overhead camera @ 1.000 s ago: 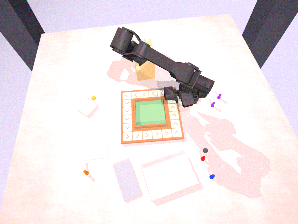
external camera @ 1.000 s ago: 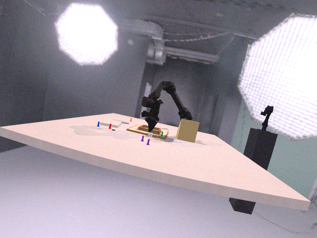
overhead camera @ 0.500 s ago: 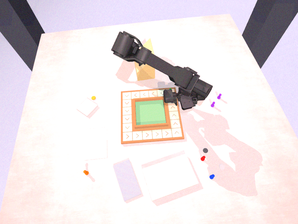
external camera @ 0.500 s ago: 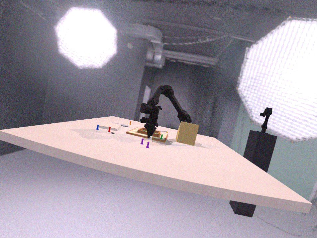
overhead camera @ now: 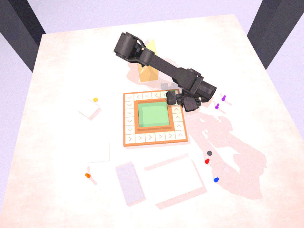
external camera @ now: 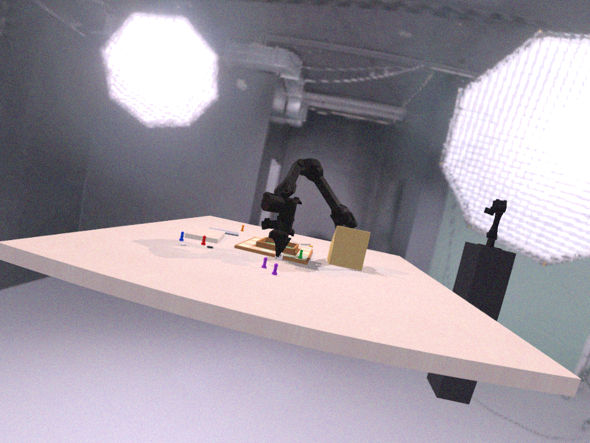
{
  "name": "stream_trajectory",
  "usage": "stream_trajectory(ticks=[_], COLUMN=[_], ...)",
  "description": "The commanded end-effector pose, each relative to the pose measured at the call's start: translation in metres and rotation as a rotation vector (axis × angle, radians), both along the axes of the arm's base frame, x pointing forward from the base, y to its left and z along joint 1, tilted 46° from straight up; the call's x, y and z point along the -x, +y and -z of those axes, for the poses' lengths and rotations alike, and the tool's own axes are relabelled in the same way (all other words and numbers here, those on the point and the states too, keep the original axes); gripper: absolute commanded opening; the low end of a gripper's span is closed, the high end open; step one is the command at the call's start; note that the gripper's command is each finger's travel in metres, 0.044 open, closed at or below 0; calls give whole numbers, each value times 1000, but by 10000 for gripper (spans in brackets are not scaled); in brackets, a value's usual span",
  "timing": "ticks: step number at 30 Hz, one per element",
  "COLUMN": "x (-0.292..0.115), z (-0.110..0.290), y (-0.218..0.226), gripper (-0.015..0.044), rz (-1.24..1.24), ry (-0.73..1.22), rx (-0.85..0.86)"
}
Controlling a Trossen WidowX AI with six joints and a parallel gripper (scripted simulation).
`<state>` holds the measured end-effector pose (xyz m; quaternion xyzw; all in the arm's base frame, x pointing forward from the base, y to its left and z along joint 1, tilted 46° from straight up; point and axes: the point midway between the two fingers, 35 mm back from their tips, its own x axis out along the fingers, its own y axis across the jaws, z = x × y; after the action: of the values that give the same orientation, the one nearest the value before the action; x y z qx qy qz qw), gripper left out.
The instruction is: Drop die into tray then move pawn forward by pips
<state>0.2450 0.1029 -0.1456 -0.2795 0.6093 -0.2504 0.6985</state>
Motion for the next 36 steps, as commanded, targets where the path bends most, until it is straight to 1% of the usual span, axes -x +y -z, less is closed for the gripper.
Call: stream_trajectory(ticks=[1,10,19,24,36], x=[3,2,13,12,-4], z=[0,-36,-78,-80,-101], y=[1,49,90,89,63], gripper=[0,0,0,0,0], rz=[0,-1,0,-13,-249], ry=[14,16,17,29,255], rx=[4,-3,-2,0,34])
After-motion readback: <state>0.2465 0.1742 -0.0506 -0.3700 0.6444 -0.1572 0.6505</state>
